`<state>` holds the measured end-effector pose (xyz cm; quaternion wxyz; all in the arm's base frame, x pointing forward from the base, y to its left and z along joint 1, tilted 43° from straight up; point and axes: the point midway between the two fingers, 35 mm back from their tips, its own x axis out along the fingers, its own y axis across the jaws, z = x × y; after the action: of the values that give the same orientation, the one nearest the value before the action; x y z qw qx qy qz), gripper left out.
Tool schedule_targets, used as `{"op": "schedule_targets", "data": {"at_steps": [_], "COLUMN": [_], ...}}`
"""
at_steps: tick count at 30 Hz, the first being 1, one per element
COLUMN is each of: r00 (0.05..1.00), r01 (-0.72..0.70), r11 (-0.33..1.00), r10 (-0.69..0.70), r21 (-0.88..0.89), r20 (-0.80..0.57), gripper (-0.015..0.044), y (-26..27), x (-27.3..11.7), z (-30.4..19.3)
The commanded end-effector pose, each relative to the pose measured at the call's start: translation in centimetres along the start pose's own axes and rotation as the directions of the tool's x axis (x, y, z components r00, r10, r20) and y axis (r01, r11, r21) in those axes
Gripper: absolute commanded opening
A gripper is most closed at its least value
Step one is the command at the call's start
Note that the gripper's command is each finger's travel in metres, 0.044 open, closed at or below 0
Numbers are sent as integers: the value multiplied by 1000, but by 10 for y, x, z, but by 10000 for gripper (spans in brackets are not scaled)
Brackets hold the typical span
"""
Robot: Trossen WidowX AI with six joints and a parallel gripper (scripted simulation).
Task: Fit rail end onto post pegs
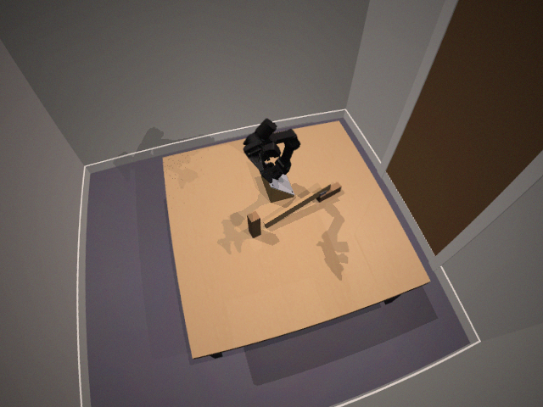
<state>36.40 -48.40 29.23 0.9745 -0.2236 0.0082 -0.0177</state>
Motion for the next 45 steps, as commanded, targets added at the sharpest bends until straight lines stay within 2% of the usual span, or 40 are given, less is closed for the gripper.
{"op": "schedule_targets", "data": {"at_steps": [1, 2, 11, 19, 24, 30, 34, 38, 40, 45], "r00": [1000, 1000, 960, 825, 677, 434, 240, 40, 5, 5], "r01": [-2, -10, -222, -520, -717, -901, -964, -967, -962, -962], "r11": [1000, 1000, 972, 844, 680, 394, 167, -57, -94, -94], "r10": [2, 10, 204, 456, 624, 799, 883, 928, 932, 932], "r21": [-1, -5, -77, -133, -156, -183, -209, -247, -255, -255], "r20": [-3, -13, -192, -335, -391, -416, -403, -370, -362, -362], "gripper": [426, 440, 440, 440, 440, 440, 440, 440, 440, 440], "y": [2, 7, 122, 251, 335, 429, 482, 524, 530, 530], "x": [1, 5, 46, 43, 20, -30, -76, -127, -136, -142], "z": [-1, -4, -53, -83, -91, -89, -80, -67, -64, -65]}}
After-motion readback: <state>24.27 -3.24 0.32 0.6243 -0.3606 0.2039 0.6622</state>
